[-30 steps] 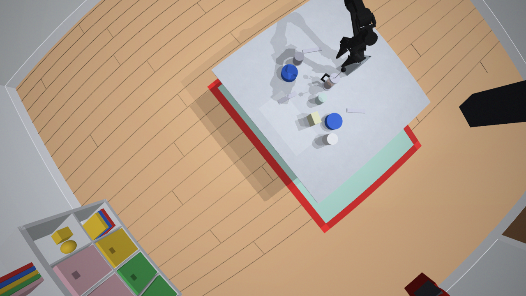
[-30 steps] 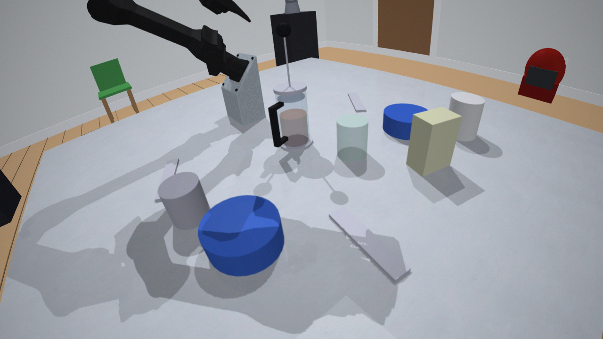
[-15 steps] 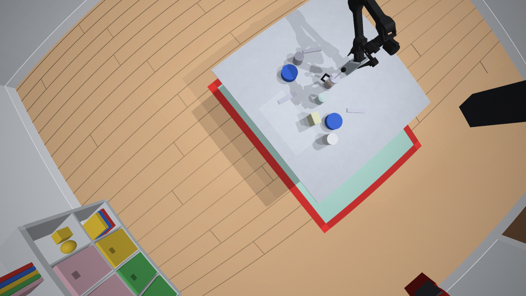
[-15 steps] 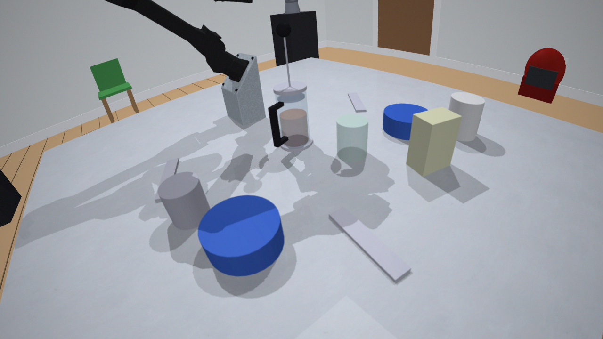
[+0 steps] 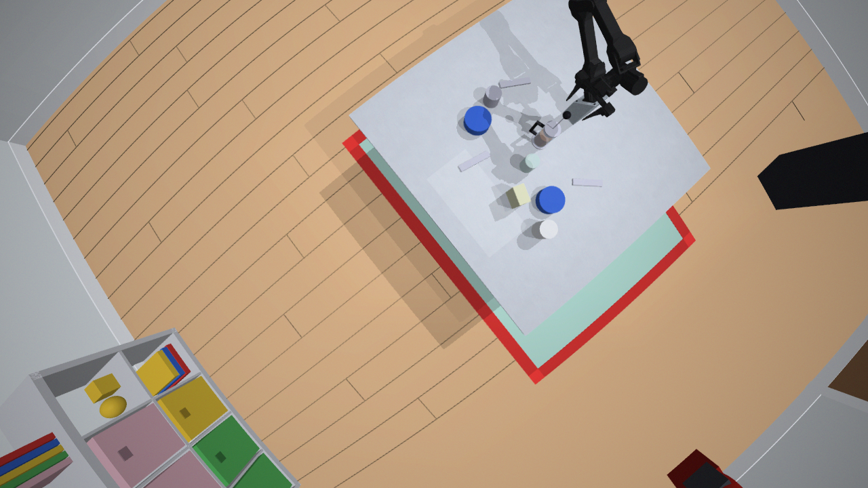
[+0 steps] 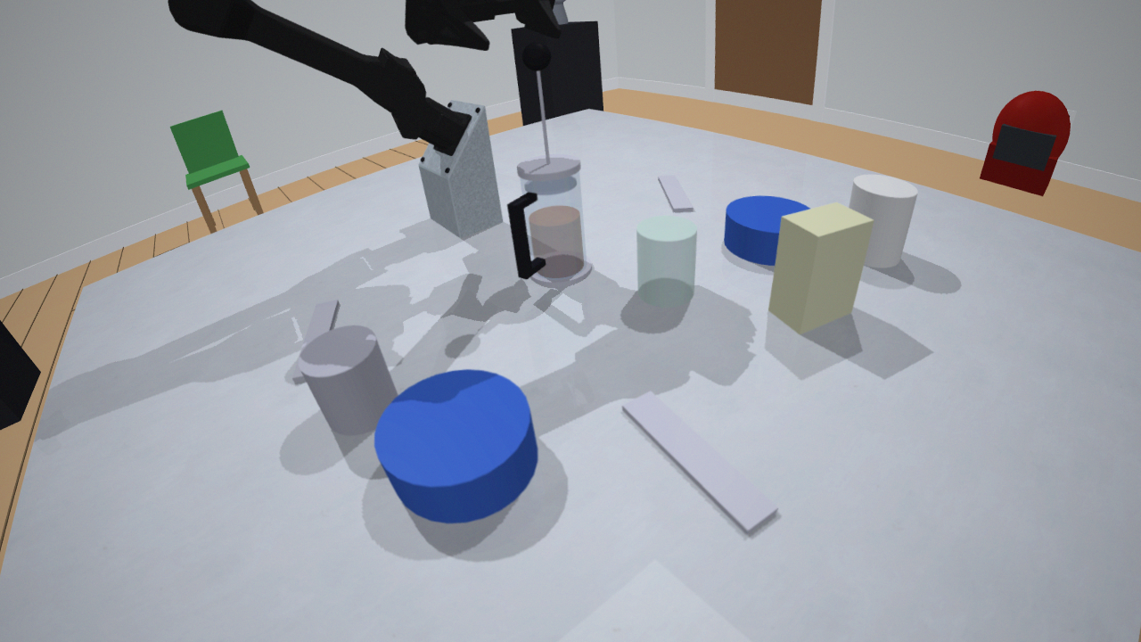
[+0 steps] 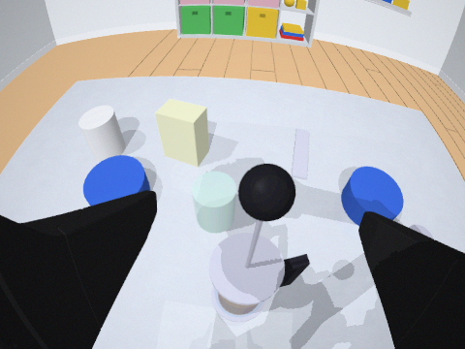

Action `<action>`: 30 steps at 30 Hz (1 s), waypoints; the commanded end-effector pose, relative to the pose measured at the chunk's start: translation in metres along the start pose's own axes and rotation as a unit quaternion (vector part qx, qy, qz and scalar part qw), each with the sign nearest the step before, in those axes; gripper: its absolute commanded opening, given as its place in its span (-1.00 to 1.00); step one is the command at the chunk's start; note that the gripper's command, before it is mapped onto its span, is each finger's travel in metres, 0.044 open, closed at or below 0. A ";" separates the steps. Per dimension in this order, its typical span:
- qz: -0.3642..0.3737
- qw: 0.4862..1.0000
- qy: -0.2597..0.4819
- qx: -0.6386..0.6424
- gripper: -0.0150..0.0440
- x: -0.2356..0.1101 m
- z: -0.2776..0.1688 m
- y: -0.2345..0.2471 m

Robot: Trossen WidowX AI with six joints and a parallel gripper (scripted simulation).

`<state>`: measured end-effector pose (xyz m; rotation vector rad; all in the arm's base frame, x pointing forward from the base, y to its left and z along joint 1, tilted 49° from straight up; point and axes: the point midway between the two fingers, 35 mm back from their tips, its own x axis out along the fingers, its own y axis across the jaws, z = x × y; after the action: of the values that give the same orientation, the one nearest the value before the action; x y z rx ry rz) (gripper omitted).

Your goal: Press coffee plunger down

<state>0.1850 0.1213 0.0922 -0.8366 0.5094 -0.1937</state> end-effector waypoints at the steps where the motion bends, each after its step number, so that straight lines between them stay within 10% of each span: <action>1: 0.001 1.000 0.000 0.002 1.00 0.006 0.000 -0.001; 21: -0.004 1.000 -0.005 0.001 1.00 0.034 0.002 -0.004; 30: -0.004 1.000 -0.005 0.001 0.20 0.034 0.002 -0.004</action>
<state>0.2151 0.1078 0.0835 -0.8366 0.5005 -0.1963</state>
